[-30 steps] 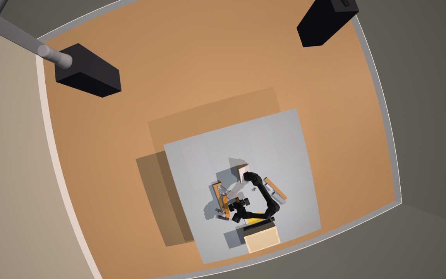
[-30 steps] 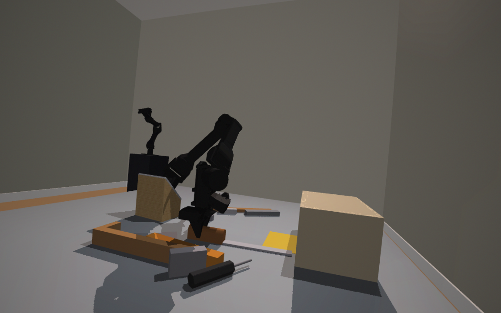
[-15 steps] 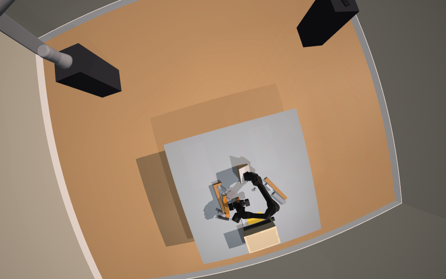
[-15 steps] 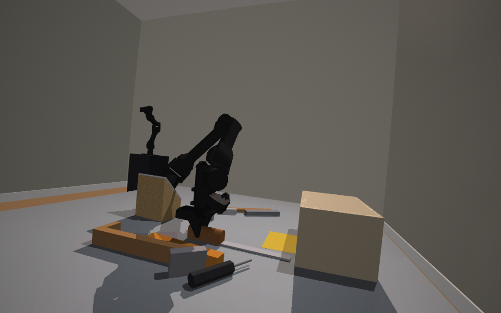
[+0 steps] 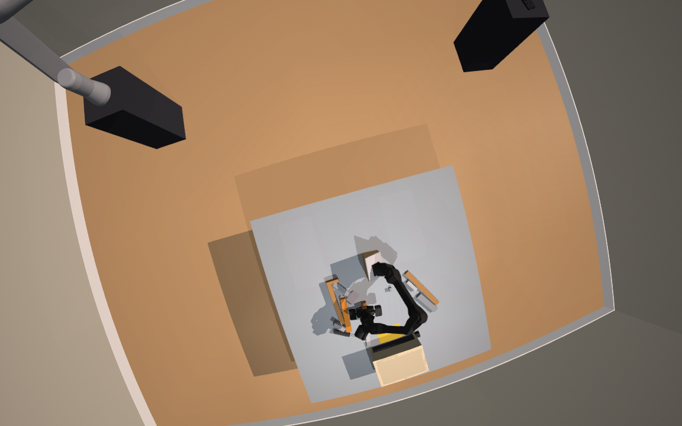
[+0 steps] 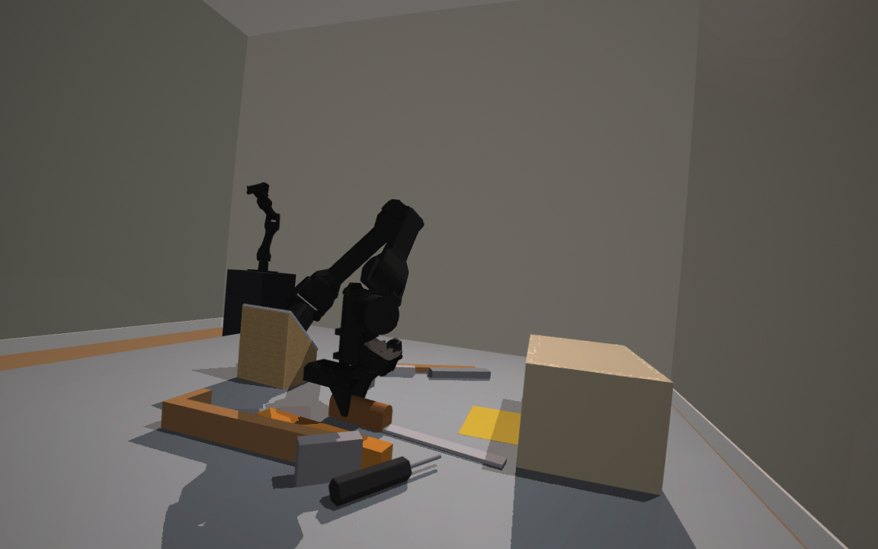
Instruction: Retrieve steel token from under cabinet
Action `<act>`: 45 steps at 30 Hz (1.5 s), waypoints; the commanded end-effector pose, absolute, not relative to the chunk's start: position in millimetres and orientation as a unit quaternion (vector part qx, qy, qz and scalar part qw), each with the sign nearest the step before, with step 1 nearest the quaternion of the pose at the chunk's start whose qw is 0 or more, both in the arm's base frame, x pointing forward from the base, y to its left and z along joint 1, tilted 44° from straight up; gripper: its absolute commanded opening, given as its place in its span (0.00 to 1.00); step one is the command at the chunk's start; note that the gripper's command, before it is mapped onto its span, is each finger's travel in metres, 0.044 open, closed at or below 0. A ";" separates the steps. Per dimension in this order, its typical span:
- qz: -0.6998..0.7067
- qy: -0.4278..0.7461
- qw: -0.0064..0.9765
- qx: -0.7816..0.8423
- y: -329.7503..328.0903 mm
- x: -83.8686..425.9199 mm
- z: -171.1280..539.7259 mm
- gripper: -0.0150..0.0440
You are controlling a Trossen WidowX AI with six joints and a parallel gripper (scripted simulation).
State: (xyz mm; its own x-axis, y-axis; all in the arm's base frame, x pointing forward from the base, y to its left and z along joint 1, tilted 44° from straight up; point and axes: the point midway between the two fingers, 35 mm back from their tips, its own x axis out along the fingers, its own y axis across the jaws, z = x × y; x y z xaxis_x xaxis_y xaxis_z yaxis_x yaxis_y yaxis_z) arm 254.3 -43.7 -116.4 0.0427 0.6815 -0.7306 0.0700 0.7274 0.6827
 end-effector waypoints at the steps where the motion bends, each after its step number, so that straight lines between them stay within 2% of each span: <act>1: 0.217 0.657 0.657 0.300 -44.8 254.9 -116.5 0.25; 45: 0.109 0.683 0.600 0.402 -41.6 255.4 -112.8 0.25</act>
